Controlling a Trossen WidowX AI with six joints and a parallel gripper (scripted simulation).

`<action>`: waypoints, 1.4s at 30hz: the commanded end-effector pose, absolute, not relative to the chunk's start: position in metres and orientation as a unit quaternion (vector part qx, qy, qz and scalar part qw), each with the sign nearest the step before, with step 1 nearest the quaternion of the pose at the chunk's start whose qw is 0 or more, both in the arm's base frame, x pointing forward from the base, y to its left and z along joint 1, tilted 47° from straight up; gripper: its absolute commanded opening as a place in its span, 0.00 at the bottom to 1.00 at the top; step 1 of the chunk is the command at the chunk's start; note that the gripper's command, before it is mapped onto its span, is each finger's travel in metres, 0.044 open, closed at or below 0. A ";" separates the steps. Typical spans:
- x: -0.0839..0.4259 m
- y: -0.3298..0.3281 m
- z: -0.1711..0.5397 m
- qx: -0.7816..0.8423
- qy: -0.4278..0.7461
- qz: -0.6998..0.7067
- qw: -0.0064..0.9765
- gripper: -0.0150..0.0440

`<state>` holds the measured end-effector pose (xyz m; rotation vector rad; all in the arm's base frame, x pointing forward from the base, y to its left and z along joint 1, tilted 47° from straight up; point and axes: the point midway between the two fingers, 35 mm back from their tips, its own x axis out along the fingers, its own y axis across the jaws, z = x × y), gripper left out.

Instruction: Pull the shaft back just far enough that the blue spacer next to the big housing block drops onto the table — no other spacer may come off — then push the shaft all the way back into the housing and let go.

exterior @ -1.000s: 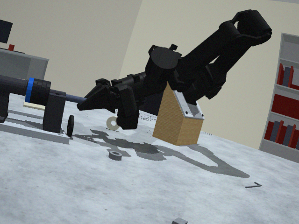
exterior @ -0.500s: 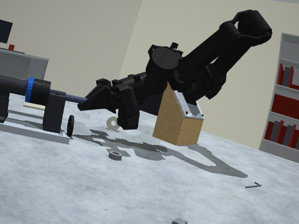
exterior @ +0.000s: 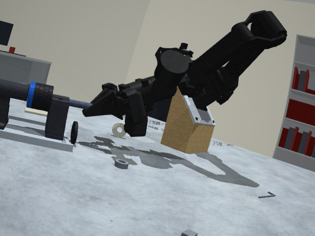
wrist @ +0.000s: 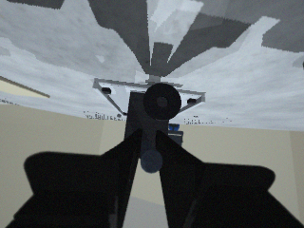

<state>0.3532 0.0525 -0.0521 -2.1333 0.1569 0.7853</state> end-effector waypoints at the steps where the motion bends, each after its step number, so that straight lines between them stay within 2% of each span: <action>1: 0.352 0.053 -0.051 -0.849 0.062 0.313 0.421 0.25; 42: 0.348 0.054 -0.050 -0.849 0.062 0.313 0.421 0.25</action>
